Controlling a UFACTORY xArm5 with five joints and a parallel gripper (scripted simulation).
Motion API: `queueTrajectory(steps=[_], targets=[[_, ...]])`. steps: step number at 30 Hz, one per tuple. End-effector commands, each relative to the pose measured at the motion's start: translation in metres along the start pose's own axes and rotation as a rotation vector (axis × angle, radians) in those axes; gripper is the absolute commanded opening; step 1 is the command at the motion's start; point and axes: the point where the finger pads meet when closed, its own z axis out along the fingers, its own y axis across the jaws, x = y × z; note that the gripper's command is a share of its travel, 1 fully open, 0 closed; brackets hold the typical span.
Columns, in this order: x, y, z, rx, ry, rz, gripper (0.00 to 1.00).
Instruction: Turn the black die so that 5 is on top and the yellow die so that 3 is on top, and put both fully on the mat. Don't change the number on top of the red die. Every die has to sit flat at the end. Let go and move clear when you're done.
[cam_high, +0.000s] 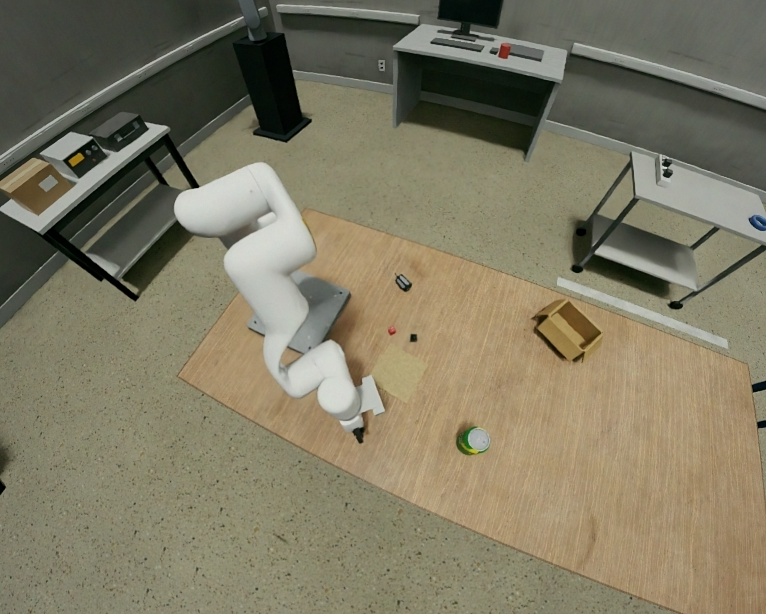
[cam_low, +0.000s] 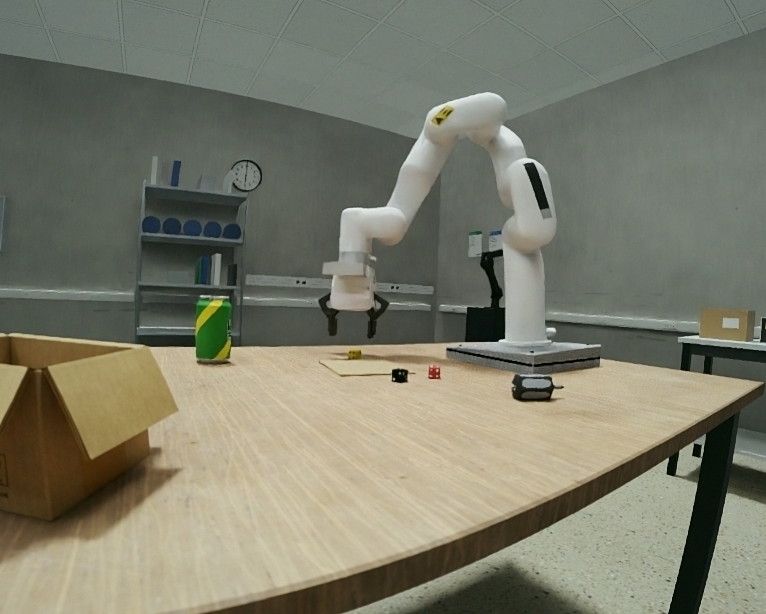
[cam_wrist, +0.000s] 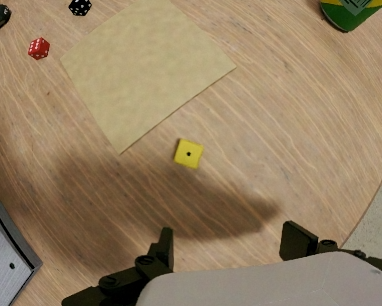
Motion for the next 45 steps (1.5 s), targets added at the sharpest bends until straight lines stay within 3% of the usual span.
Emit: queueTrajectory(steps=[1, 14, 27, 45], targets=[[0.001, 0.001, -0.001, -0.003, 0.001, 0.0, 1.0], [0.026, -0.035, 0.0, -0.002, 0.005, 0.0, 1.0], [0.083, -0.116, 0.003, 0.006, 0.016, 0.0, 1.0], [0.129, -0.181, 0.005, 0.017, 0.022, 0.0, 1.0]])
